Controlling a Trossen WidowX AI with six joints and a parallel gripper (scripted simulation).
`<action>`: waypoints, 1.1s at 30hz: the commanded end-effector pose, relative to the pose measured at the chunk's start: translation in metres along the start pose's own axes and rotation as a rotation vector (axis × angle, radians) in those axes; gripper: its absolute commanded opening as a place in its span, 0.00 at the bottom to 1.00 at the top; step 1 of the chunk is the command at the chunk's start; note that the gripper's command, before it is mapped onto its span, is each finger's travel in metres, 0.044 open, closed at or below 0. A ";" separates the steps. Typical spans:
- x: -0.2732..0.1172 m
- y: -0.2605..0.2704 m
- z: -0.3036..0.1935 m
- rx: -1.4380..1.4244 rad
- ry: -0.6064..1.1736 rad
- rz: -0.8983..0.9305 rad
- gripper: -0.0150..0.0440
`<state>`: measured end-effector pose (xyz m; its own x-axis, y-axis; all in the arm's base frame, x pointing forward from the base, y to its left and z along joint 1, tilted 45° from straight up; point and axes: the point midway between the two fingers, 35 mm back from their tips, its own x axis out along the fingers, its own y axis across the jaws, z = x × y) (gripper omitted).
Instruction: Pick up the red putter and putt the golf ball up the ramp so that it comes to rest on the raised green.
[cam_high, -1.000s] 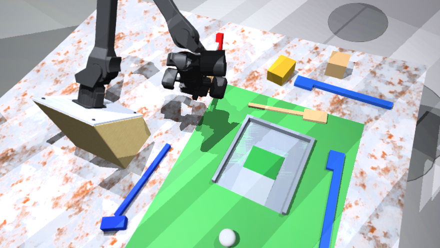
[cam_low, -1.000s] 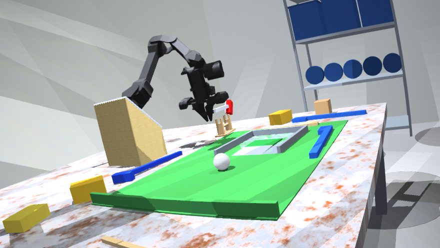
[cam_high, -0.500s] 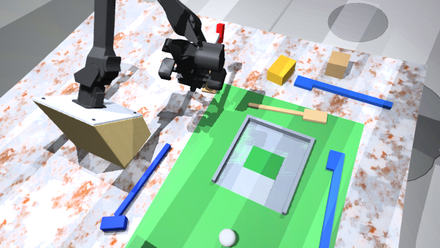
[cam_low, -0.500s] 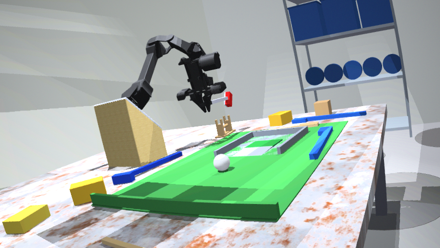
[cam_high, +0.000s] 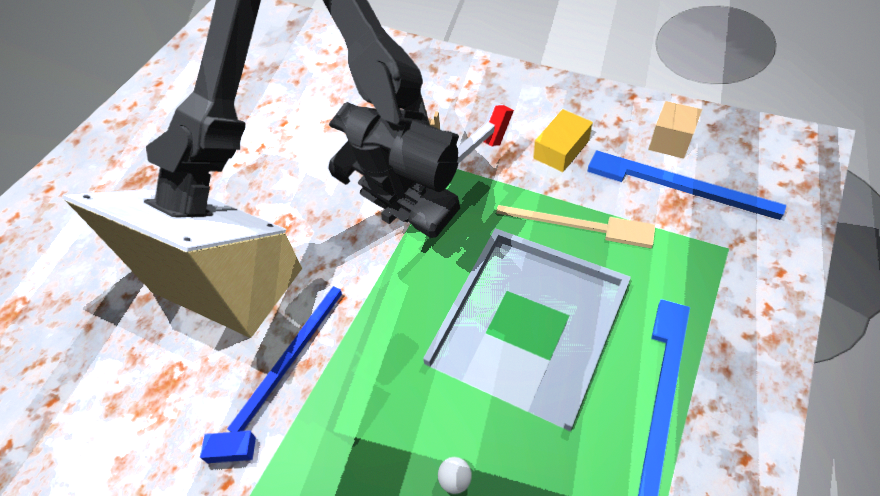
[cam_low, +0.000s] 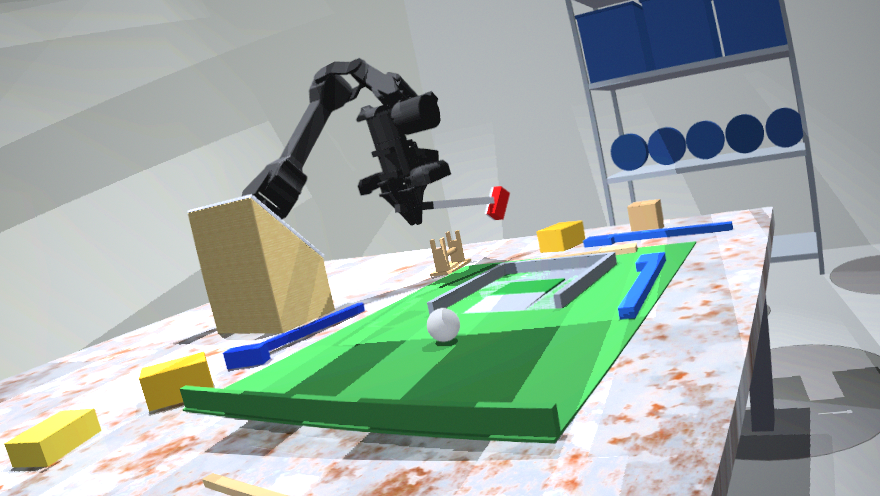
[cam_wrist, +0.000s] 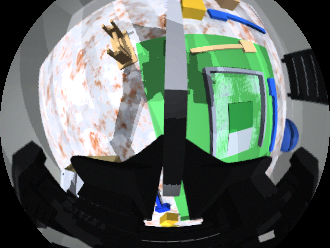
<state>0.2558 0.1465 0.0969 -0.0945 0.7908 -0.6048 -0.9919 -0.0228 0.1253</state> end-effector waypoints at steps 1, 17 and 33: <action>-0.009 -0.020 -0.019 0.120 0.020 -0.029 0.25; -0.034 -0.063 -0.115 0.520 0.106 -0.097 0.25; -0.055 -0.077 -0.208 0.922 0.133 -0.128 0.25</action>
<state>0.3173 -0.0034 -0.0300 -0.0593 0.6798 -0.7310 -0.6200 0.5488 0.5607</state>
